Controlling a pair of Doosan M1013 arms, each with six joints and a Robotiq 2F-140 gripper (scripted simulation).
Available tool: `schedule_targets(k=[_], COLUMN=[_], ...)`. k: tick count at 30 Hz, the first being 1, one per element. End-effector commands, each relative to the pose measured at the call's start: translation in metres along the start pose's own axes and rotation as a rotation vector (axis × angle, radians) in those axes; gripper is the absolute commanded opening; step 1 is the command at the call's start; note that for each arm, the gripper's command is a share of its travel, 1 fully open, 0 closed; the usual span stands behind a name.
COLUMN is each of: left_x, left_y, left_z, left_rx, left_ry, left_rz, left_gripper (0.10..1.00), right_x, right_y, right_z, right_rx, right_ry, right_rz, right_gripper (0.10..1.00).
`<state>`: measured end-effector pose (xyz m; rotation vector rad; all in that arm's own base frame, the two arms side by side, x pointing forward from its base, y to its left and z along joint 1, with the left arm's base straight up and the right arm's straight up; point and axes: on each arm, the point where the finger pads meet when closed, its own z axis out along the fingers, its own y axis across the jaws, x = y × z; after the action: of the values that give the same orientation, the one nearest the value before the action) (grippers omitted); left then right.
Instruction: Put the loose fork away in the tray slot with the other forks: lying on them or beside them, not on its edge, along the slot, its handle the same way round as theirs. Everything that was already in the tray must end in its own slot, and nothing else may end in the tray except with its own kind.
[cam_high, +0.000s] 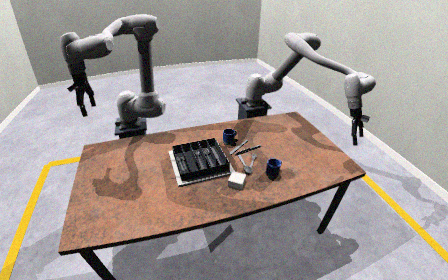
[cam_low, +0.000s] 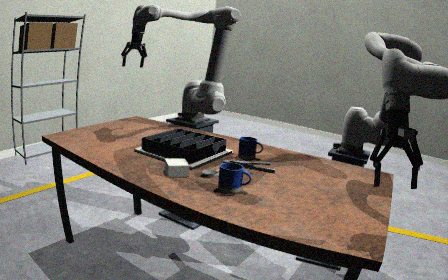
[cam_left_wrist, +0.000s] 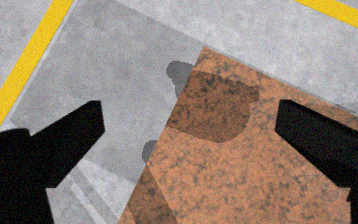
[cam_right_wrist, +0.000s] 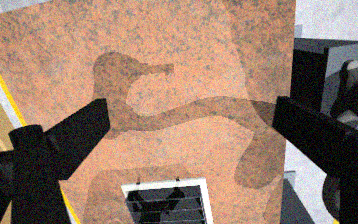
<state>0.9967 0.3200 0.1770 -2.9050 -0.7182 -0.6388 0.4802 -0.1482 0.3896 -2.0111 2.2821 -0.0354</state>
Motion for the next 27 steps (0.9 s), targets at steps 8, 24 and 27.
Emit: schedule_targets(k=[8, 24, 27], left_x=[-0.079, -0.249, -0.289], left_y=[-0.182, -0.396, -0.43], left_z=[-0.006, -0.046, -0.06], left_rx=[0.099, 0.157, 0.159], left_ry=[-0.195, -0.437, -0.486], left_rz=[-0.176, -0.411, -0.461], left_gripper=[1.0, 1.0, 1.0], right_x=[0.0, 0.0, 0.0], right_y=[0.0, 0.0, 0.0], right_z=[-0.001, -0.001, -0.001], right_rx=[0.001, 0.001, 0.001], right_ry=[0.0, 0.0, 0.0], right_rz=[0.0, 0.0, 0.0], right_gripper=[1.0, 1.0, 1.0])
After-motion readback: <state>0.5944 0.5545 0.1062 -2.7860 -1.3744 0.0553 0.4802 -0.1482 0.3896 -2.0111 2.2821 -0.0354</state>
